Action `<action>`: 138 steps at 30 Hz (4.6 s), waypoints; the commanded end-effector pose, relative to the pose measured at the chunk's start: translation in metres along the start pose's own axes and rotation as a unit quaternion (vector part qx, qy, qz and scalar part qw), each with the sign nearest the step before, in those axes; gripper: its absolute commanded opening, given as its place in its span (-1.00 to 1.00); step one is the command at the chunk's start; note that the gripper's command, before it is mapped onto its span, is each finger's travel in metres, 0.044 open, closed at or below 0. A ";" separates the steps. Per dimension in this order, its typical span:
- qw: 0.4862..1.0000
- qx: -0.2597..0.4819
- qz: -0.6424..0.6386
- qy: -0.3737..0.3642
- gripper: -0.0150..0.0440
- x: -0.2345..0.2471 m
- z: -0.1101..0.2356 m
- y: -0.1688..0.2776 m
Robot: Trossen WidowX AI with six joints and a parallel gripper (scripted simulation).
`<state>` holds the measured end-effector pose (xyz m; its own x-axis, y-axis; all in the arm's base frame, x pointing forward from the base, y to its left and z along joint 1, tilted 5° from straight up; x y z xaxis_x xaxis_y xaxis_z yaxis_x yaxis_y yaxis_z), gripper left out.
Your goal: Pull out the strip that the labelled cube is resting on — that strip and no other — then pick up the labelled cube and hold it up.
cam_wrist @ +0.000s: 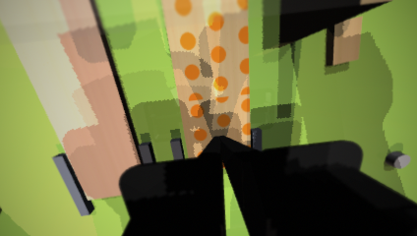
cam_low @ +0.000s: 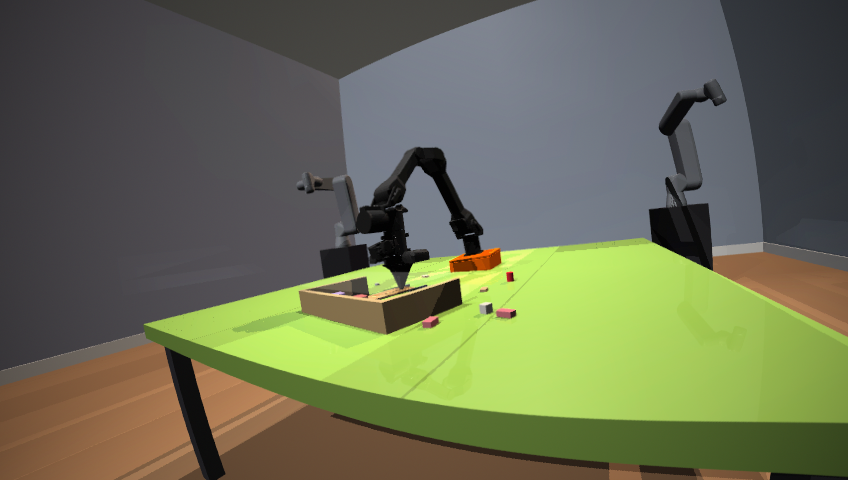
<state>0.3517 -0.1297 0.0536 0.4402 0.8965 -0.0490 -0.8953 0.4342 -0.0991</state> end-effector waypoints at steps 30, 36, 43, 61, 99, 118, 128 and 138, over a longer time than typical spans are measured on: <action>1.000 0.003 0.001 -0.001 -0.49 -0.001 -0.005 0.048; 1.000 0.003 0.001 -0.001 -0.49 -0.002 -0.005 0.057; 1.000 0.004 0.001 -0.001 -0.49 -0.002 -0.006 0.067; 1.000 0.005 0.001 -0.001 -0.49 -0.003 -0.006 0.095; 1.000 0.007 0.002 -0.001 -0.49 -0.004 -0.006 0.150; 1.000 0.008 0.002 -0.001 -0.49 -0.005 -0.006 0.177; 1.000 0.009 0.002 -0.001 -0.49 -0.005 -0.006 0.184; 1.000 0.009 0.002 -0.001 -0.49 -0.005 -0.006 0.184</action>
<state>0.1939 -0.0573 0.0350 0.4358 0.8992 -0.0398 -0.8959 0.4292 -0.1144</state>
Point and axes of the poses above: the point midway between the two fingers, 35 mm back from their tips, its own z axis back along the fingers, its own x axis across the jaws, y = z × x, the point moved 3 cm from there along z, back along the fingers, and after that the axes turned 1 degree about -z, right-handed, at the moved point
